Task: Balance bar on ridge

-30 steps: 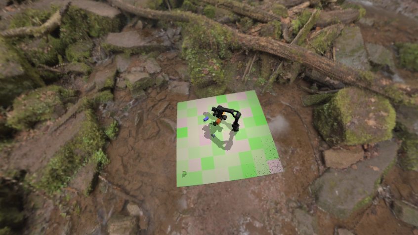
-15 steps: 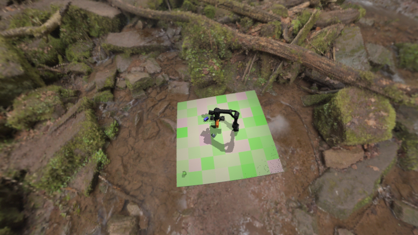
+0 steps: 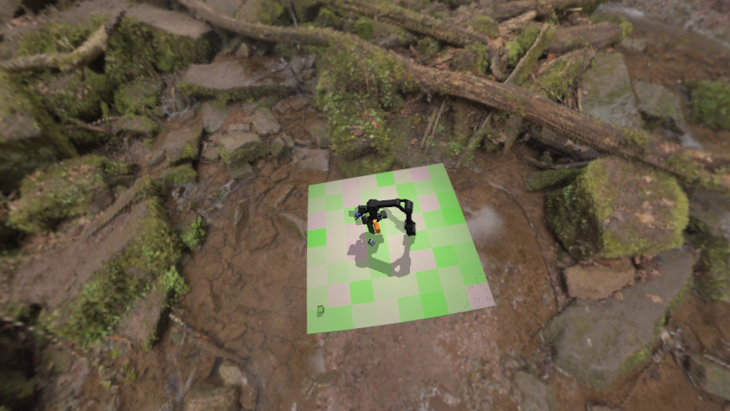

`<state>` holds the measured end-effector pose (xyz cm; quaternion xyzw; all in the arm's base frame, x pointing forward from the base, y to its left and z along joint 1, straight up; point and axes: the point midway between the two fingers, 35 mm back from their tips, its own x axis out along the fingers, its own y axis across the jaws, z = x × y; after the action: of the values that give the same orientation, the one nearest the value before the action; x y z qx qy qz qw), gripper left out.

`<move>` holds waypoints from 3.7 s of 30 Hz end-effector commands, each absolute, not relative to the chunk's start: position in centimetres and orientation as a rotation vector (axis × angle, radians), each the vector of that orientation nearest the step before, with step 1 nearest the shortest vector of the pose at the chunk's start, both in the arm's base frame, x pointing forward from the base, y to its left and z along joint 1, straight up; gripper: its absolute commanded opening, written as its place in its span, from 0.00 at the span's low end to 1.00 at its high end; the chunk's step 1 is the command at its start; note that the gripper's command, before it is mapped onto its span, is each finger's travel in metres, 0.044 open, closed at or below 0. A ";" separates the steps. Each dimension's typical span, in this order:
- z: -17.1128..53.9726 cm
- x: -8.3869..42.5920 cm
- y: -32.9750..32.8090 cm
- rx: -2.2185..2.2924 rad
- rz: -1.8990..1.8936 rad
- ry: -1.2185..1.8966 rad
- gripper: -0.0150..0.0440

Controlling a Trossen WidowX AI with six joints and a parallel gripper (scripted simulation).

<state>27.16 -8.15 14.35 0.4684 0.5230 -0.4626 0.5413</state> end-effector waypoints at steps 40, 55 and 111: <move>13.8 34.4 2.0 0.620 -0.595 1.451 0.25; 11.4 34.6 2.1 0.619 -0.594 1.451 0.25; 10.1 34.6 2.1 0.619 -0.594 1.451 0.25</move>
<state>34.58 2.06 10.11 0.2723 0.6422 -0.2651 0.6657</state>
